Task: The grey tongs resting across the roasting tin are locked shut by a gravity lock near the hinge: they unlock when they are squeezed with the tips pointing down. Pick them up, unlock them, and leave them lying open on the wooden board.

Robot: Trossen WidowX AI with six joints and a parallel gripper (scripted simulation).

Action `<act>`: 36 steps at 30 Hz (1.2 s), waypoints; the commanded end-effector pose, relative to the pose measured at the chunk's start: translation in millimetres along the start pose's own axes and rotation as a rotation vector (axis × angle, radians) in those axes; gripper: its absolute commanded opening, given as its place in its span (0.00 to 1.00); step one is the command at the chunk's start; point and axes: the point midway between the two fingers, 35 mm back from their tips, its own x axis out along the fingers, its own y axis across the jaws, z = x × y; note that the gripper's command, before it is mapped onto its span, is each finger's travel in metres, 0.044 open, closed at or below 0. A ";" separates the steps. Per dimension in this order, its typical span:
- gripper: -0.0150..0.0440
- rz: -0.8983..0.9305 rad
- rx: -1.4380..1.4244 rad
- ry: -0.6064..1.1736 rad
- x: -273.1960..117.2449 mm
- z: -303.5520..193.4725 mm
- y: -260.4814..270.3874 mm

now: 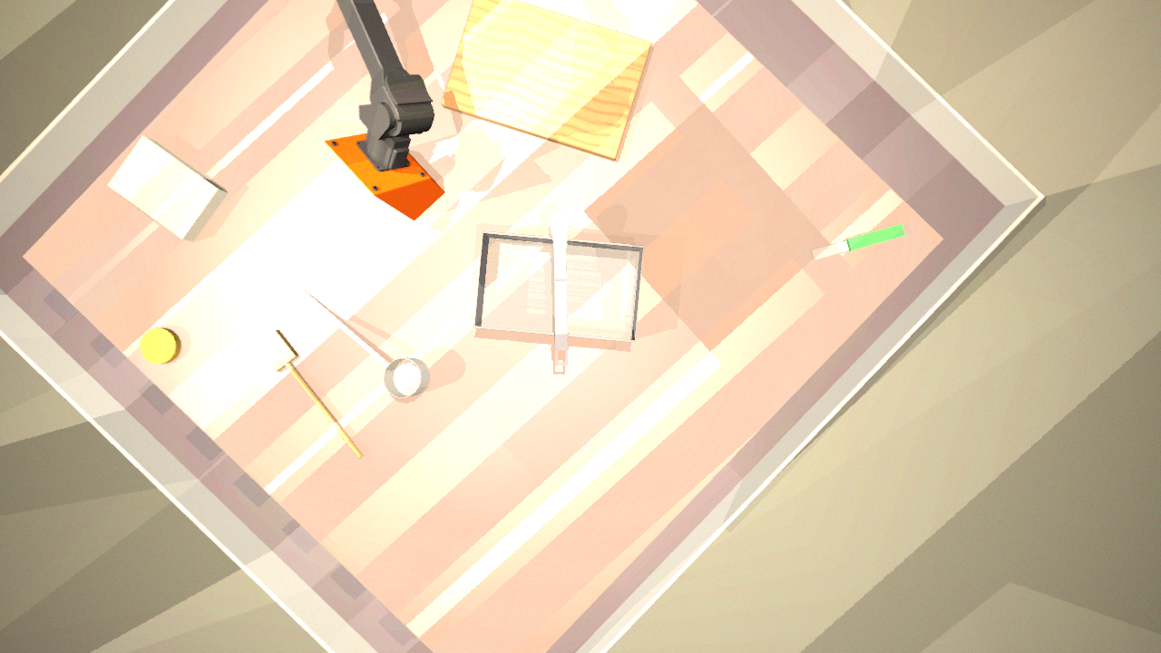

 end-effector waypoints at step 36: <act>0.69 0.431 0.583 0.153 -59.1 4.5 249.3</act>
